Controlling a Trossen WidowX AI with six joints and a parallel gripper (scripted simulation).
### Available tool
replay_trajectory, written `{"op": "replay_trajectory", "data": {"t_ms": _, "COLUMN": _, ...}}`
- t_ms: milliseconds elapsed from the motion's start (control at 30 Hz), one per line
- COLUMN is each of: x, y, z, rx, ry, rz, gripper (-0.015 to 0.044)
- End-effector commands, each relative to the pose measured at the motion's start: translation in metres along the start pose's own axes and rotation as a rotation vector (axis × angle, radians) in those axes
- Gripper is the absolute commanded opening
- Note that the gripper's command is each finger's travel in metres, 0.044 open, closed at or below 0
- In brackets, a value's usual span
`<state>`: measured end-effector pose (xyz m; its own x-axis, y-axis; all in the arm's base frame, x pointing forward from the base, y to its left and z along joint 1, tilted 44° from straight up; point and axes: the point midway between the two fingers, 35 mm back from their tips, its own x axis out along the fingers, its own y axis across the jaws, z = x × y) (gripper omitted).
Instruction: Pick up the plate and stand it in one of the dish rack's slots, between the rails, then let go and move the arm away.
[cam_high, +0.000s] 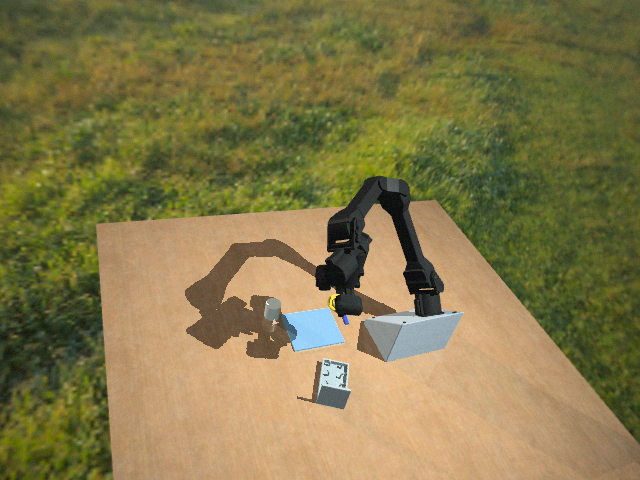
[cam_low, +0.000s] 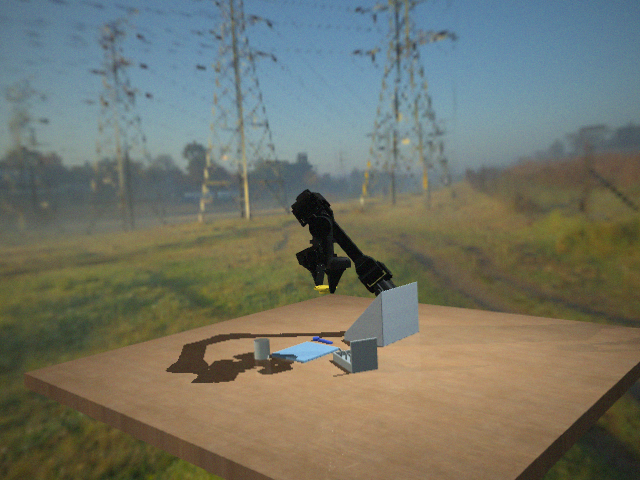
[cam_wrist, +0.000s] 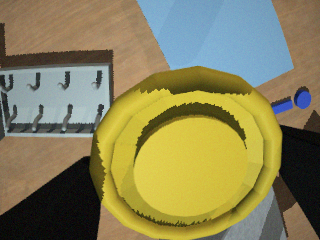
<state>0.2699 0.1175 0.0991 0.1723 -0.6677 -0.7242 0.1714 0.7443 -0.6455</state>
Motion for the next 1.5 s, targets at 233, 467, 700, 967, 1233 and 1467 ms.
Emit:
{"op": "replay_trajectory", "data": {"t_ms": 233, "x": 0.002, "y": 0.013, "z": -0.036, "rx": 0.162, "ry": -0.001, "rz": -0.001, "gripper": 0.0}}
{"op": "replay_trajectory", "data": {"t_ms": 467, "x": 0.018, "y": 0.016, "z": -0.04, "rx": 0.064, "ry": 0.09, "rz": 0.047, "gripper": 0.0}}
{"op": "replay_trajectory", "data": {"t_ms": 700, "x": 0.038, "y": 0.021, "z": -0.045, "rx": -0.06, "ry": 0.189, "rz": 0.132, "gripper": 0.0}}
{"op": "replay_trajectory", "data": {"t_ms": 967, "x": 0.057, "y": 0.026, "z": -0.05, "rx": -0.197, "ry": 0.269, "rz": 0.258, "gripper": 0.0}}
{"op": "replay_trajectory", "data": {"t_ms": 1233, "x": 0.074, "y": 0.032, "z": -0.053, "rx": -0.327, "ry": 0.311, "rz": 0.406, "gripper": 0.0}}
{"op": "replay_trajectory", "data": {"t_ms": 1467, "x": 0.087, "y": 0.036, "z": -0.055, "rx": -0.434, "ry": 0.311, "rz": 0.546, "gripper": 0.0}}
